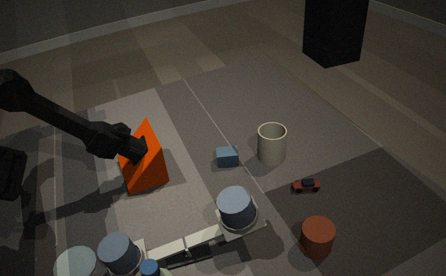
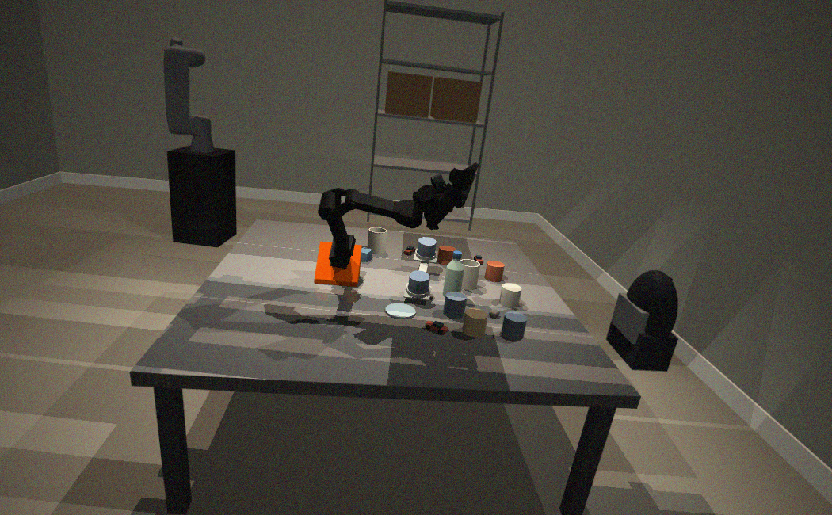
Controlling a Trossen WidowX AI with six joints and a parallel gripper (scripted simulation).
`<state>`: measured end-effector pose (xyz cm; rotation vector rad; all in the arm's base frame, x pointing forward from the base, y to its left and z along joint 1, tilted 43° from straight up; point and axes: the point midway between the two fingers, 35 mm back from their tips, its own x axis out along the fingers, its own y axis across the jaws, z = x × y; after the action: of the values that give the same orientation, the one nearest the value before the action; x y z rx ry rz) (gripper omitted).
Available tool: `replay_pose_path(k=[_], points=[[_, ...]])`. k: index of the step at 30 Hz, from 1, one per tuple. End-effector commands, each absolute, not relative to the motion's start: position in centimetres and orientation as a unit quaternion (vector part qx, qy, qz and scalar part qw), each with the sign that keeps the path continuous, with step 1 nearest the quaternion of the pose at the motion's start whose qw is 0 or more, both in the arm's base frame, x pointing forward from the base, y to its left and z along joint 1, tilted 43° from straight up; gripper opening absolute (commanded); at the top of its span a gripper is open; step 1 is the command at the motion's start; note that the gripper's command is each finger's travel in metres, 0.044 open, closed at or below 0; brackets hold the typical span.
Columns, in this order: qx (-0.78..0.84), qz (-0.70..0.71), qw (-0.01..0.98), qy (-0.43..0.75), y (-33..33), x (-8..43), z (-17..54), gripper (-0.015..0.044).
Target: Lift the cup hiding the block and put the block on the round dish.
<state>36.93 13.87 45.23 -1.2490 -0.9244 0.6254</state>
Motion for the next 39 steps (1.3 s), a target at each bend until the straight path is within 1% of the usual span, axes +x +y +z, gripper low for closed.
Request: replay_pose_path(k=[1, 2, 21, 30, 39], points=[[-0.552, 0.278, 0.671, -0.409, 13.9, 37.0, 45.2, 0.0426], [-0.548, 0.282, 0.676, -0.404, 14.0, 37.1, 45.0, 0.044], [-0.367, 0.383, 0.823, -0.204, 18.7, 39.6, 38.3, 0.044], [-0.286, 0.406, 0.864, -0.084, 21.0, 39.9, 34.0, 0.044], [-0.212, 0.411, 0.885, 0.048, 23.2, 39.1, 29.2, 0.044]])
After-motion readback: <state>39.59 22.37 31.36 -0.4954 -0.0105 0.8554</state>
